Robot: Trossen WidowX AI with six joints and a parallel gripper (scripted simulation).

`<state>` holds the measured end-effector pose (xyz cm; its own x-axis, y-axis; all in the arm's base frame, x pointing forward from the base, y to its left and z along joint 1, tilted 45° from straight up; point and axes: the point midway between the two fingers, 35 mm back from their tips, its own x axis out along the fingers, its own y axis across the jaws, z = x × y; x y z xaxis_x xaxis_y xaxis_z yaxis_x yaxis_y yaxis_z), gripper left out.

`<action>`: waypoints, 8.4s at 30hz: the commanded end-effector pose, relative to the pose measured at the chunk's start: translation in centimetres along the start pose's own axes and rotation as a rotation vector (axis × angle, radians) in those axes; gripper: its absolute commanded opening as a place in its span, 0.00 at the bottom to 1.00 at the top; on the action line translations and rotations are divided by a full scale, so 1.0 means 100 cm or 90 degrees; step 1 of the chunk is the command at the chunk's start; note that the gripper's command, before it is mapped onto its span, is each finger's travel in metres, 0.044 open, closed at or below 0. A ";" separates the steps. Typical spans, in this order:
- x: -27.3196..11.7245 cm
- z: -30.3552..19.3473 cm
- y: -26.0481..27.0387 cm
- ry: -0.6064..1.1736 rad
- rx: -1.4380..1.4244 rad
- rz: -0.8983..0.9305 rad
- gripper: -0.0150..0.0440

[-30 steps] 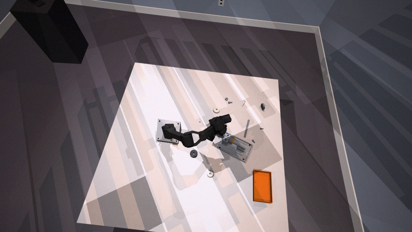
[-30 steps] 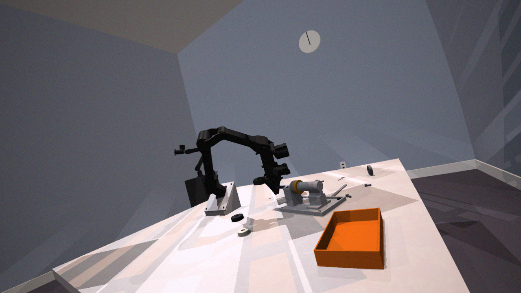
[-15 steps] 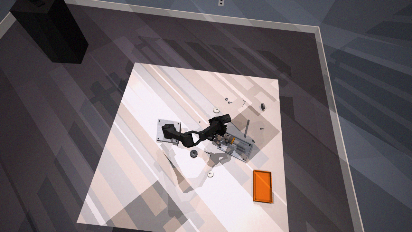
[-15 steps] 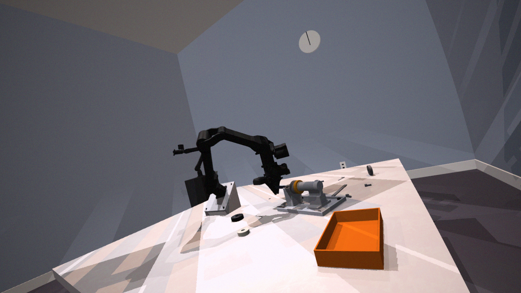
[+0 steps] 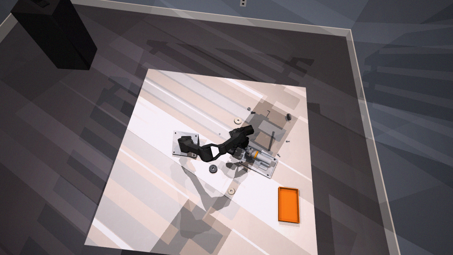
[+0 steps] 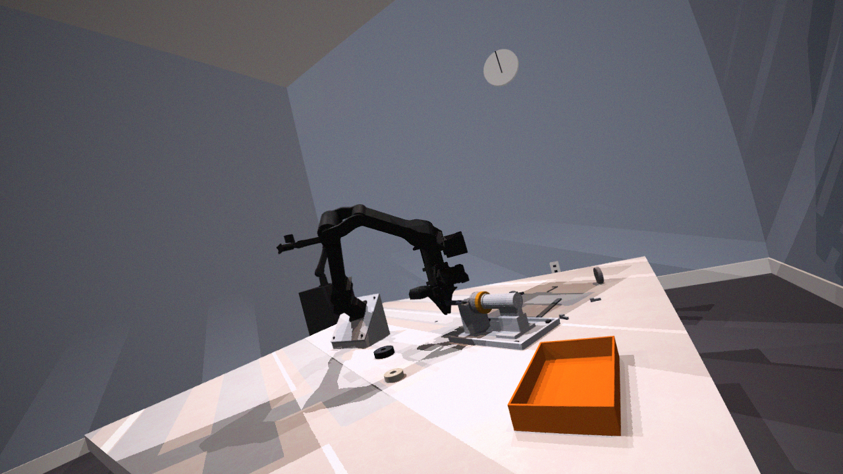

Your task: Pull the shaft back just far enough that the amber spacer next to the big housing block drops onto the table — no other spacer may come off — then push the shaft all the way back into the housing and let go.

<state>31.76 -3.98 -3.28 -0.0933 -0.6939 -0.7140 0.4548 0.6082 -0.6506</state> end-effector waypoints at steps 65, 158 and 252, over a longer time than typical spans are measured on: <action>-0.001 0.003 0.001 0.003 -0.001 0.000 0.25; -0.001 0.040 0.000 0.002 0.000 0.000 0.25; -0.001 0.073 0.000 0.001 0.001 0.000 0.25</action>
<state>37.78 -6.73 -1.46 -0.1037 -0.6935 -0.7130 0.4533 0.6051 -0.6545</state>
